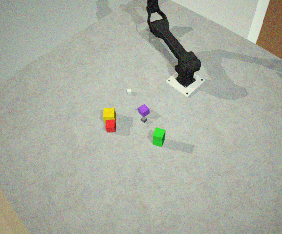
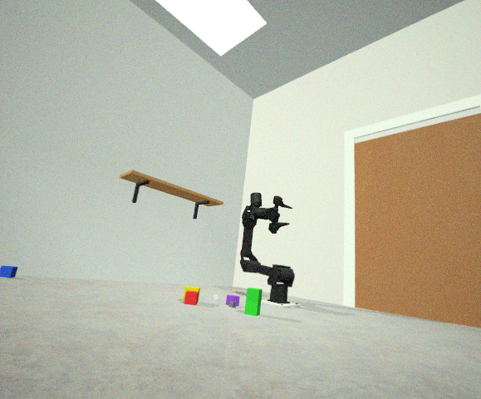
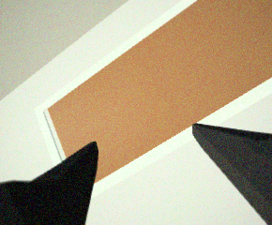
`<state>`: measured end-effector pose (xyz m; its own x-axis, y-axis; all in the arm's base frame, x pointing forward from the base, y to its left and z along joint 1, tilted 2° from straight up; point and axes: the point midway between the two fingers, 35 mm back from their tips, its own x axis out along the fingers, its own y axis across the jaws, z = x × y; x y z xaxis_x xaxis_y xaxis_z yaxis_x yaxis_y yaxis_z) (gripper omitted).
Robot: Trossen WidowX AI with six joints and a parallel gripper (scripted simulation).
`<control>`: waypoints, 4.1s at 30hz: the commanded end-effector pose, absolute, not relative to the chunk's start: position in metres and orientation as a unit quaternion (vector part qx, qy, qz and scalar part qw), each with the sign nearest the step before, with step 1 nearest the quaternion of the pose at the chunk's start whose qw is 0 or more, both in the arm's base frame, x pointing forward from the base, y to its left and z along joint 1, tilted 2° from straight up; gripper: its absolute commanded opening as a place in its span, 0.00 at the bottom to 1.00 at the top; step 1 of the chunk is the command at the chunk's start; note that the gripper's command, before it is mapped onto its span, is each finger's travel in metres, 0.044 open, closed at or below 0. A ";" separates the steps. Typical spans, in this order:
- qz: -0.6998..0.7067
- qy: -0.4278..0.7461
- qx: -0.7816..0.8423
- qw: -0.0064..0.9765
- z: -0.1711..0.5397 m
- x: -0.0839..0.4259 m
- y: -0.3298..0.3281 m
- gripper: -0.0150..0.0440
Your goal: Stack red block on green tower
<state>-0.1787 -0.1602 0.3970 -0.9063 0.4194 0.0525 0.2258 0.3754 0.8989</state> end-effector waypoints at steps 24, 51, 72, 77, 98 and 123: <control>0.559 0.602 0.350 0.450 0.449 -0.083 0.091 1.00; 0.372 0.458 0.119 0.798 0.363 0.189 0.185 1.00; 0.261 0.544 -0.178 0.777 0.227 0.350 0.079 1.00; 0.278 0.572 -0.250 0.730 0.192 0.369 0.046 1.00; 0.318 0.607 -0.327 0.651 0.121 0.386 0.000 1.00; 0.318 0.607 -0.327 0.651 0.073 0.389 0.003 1.00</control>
